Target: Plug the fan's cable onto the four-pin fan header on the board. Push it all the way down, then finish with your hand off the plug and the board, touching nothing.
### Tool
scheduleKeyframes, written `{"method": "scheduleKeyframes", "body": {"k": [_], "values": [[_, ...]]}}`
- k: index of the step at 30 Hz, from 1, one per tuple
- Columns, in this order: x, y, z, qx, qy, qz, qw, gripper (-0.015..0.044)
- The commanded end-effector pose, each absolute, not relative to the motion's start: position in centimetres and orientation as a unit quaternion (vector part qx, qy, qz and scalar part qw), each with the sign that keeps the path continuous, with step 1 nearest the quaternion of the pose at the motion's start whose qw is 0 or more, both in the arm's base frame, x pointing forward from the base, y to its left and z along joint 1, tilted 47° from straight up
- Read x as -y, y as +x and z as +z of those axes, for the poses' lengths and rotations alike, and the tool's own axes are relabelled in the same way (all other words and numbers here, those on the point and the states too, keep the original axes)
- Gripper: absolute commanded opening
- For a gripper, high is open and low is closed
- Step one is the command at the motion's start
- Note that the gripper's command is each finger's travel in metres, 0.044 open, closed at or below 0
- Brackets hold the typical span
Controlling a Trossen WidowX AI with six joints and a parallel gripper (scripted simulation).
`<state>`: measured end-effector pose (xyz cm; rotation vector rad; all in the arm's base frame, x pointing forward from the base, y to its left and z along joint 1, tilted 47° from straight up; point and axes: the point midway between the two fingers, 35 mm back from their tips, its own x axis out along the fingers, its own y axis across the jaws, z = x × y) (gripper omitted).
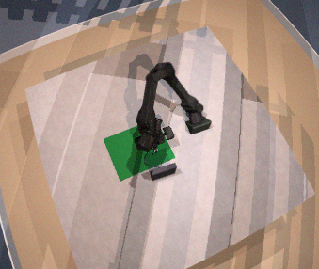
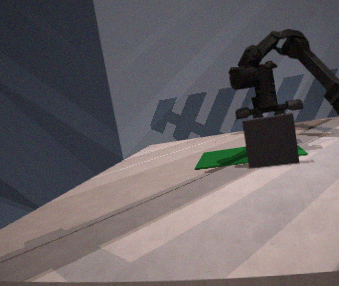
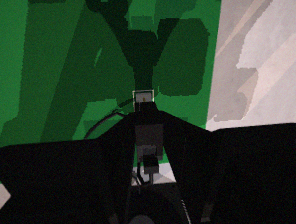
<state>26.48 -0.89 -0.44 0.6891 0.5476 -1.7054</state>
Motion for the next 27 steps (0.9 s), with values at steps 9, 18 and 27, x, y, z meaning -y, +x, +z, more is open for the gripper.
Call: {"method": "scheduleKeyframes", "body": {"k": [9,18,27], "values": [[1.12,26.42,-0.60,-0.234,0.293,-0.726,0.576,0.0000],[1.28,26.37,-0.75,-0.234,0.293,-0.727,0.576,0.0000],[1.45,26.35,-0.91,-0.233,0.293,-0.727,0.576,0.0000]]}}
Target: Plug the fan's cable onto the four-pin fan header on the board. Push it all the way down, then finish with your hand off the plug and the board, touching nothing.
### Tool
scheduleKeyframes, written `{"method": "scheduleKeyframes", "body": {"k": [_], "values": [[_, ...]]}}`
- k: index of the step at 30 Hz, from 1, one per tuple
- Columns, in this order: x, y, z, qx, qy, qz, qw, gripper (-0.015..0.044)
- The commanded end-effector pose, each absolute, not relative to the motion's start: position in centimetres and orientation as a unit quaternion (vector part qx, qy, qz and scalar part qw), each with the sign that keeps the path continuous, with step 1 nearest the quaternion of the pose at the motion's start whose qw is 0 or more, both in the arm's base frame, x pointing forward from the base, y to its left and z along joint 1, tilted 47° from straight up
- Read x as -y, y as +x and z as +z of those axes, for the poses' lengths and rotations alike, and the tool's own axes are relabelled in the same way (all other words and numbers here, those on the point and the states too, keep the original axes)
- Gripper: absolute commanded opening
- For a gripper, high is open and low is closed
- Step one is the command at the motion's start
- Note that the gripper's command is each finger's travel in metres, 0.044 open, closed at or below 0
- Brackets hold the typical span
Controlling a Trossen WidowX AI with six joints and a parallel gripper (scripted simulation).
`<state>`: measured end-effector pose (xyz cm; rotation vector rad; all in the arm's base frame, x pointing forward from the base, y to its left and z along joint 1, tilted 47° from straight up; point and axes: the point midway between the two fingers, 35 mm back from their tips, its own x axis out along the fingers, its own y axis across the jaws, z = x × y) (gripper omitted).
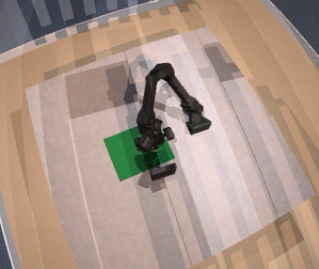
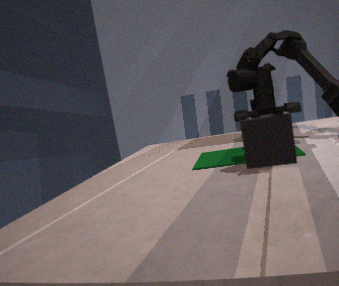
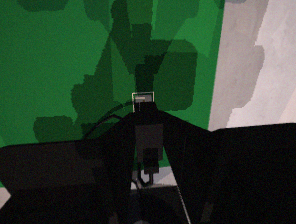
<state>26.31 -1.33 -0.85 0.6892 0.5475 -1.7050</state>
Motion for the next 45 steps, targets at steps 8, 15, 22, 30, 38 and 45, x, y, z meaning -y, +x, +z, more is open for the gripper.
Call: {"method": "scheduleKeyframes", "body": {"k": [8,15,22,30,38,45], "values": [[1.8,26.3,-1.3,-0.233,0.293,-0.727,0.576,0.0000],[2.2,26.2,-1.6,-0.233,0.293,-0.727,0.576,0.0000],[2.5,26.1,-1.9,-0.233,0.292,-0.727,0.576,0.0000],[2.3,26.0,-1.8,-0.235,0.293,-0.727,0.575,0.0184],[0.8,26.5,-0.5,-0.235,0.293,-0.727,0.575,0.0260],[-1.6,26.9,2.0,-0.234,0.293,-0.726,0.576,0.0260]]}}
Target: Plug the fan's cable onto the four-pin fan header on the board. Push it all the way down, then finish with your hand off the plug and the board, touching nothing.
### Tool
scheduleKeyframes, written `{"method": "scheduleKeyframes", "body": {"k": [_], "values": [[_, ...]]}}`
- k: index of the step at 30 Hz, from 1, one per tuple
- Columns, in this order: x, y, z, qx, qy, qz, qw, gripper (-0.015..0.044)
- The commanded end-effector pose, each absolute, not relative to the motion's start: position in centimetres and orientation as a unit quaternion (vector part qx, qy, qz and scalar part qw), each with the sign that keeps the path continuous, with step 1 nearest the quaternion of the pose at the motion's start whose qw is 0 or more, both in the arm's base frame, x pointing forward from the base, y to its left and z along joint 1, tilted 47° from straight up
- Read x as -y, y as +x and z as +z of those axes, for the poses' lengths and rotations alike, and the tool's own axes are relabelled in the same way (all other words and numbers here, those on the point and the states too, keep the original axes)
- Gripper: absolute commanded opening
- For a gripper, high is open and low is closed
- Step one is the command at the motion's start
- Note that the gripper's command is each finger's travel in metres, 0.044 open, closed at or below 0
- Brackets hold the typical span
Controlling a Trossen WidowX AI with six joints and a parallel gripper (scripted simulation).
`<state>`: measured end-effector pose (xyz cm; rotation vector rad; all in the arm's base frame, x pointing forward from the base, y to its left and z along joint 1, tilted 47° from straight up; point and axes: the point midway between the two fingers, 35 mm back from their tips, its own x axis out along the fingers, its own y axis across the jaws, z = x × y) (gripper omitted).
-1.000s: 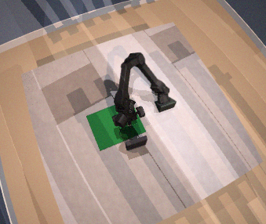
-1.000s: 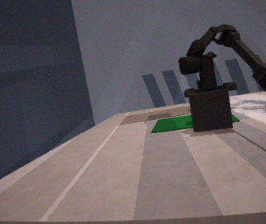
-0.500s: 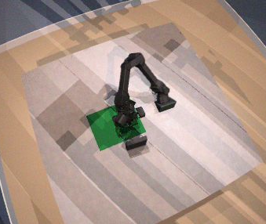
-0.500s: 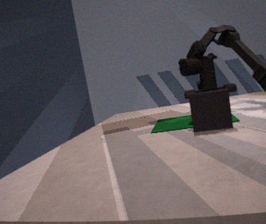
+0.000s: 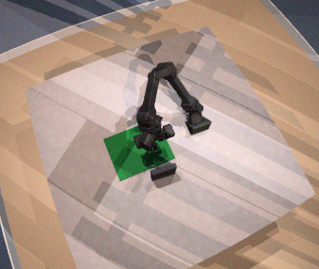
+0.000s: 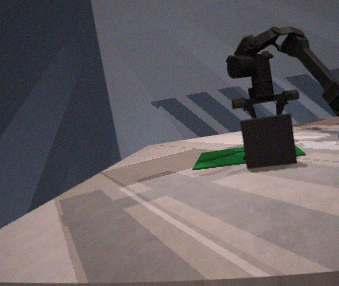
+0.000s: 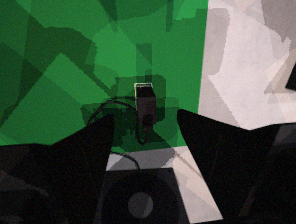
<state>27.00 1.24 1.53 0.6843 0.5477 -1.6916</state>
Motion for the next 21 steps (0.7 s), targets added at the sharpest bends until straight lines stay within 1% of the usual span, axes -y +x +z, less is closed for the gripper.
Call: {"method": "scheduleKeyframes", "body": {"k": [1,3,10,21], "values": [[-1.6,26.9,2.0,-0.234,0.293,-0.726,0.576,0.0260],[-0.9,27.0,2.8,-0.235,0.293,-0.726,0.576,0.0260],[6.5,25.6,10.4,-0.233,0.291,-0.727,0.576,0.0260],[6.7,25.6,10.6,-0.233,0.291,-0.727,0.576,0.0260]]}}
